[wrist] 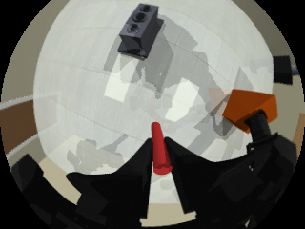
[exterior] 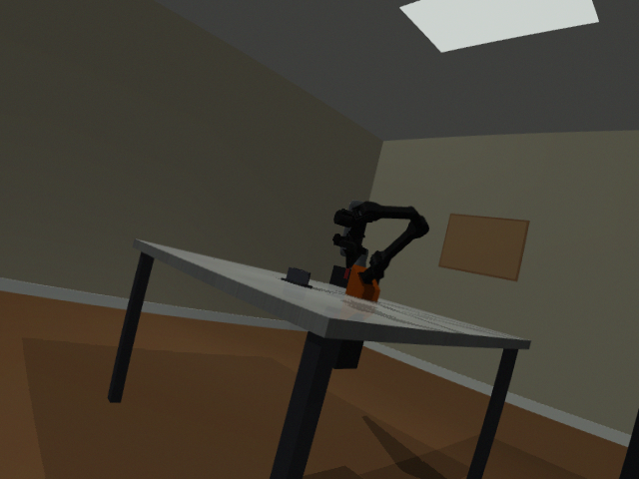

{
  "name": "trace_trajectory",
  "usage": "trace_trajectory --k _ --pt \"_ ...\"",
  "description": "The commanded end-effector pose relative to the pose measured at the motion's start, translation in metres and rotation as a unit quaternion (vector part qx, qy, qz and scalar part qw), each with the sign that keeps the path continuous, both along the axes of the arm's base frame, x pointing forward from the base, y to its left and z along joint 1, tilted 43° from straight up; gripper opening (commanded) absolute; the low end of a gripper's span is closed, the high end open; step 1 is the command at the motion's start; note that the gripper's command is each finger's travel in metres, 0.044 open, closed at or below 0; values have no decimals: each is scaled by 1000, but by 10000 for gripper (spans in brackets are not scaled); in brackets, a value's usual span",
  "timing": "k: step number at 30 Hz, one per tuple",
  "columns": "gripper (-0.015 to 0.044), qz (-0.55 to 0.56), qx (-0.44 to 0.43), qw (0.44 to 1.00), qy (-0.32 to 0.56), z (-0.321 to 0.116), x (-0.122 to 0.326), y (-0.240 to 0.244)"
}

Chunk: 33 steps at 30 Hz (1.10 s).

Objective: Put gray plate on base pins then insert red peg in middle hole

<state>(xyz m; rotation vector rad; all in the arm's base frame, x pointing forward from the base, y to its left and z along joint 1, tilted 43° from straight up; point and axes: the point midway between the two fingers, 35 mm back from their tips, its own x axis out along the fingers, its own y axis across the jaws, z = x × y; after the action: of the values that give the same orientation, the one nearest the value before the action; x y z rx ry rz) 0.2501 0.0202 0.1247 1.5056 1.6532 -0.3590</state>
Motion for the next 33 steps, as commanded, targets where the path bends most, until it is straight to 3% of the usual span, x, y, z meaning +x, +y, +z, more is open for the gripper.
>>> trace_trajectory --k 1,33 --pt "0 0 -4 1000 -3 -3 8 -8" --pt "0 6 -18 1000 -13 -48 61 -73"
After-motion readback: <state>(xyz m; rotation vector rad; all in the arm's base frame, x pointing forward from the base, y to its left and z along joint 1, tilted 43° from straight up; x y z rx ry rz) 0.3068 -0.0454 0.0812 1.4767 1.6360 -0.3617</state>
